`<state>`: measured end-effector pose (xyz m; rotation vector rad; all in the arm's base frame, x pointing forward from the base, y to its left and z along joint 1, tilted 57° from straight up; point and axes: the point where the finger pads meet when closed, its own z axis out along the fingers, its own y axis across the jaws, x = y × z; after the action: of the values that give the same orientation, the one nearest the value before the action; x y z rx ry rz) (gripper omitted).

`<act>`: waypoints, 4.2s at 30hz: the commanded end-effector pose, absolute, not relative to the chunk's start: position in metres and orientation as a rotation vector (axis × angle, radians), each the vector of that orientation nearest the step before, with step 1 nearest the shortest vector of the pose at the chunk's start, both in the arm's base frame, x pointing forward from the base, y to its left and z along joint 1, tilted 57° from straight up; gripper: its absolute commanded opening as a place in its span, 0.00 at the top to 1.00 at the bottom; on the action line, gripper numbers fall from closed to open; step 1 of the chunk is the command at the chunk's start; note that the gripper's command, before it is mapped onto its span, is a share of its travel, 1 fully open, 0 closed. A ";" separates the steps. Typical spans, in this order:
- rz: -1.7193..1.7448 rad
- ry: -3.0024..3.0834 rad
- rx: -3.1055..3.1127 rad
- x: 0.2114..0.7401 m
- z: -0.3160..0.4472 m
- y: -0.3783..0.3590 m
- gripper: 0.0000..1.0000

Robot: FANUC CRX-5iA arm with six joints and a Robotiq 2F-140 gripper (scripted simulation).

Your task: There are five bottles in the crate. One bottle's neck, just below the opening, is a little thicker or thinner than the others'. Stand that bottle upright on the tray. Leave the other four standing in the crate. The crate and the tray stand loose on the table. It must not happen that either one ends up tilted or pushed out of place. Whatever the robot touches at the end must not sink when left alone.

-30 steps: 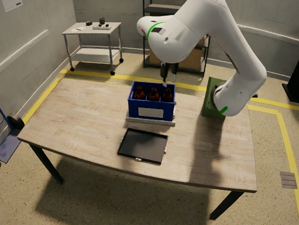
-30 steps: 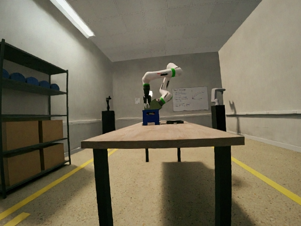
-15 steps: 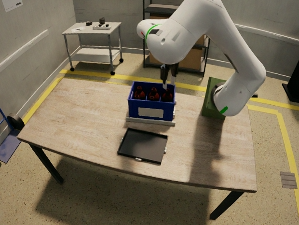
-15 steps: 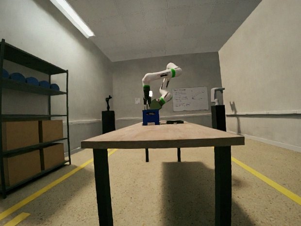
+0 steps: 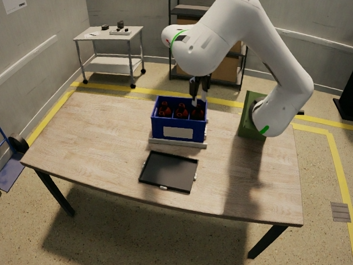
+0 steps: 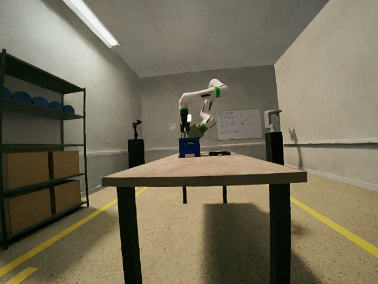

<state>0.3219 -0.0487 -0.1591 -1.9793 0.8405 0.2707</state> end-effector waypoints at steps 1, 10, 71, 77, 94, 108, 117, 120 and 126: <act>0.270 0.841 -1.980 0.322 -0.159 -0.049 0.56; 0.270 0.841 -1.980 0.322 -0.159 -0.049 0.56; 0.270 0.841 -1.980 0.324 -0.166 -0.039 0.56; 0.270 0.841 -1.980 0.325 -0.170 -0.033 0.56; 0.270 0.841 -1.980 0.327 -0.179 -0.019 0.56; 0.270 0.841 -1.980 0.328 -0.181 -0.015 0.56; 0.270 0.841 -1.980 0.328 -0.181 -0.015 0.56; 0.270 0.841 -1.980 0.328 -0.181 -0.015 0.56; 0.270 0.841 -1.980 0.328 -0.181 -0.015 0.56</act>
<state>0.3278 -0.0141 -0.1815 -1.9794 0.8405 0.2707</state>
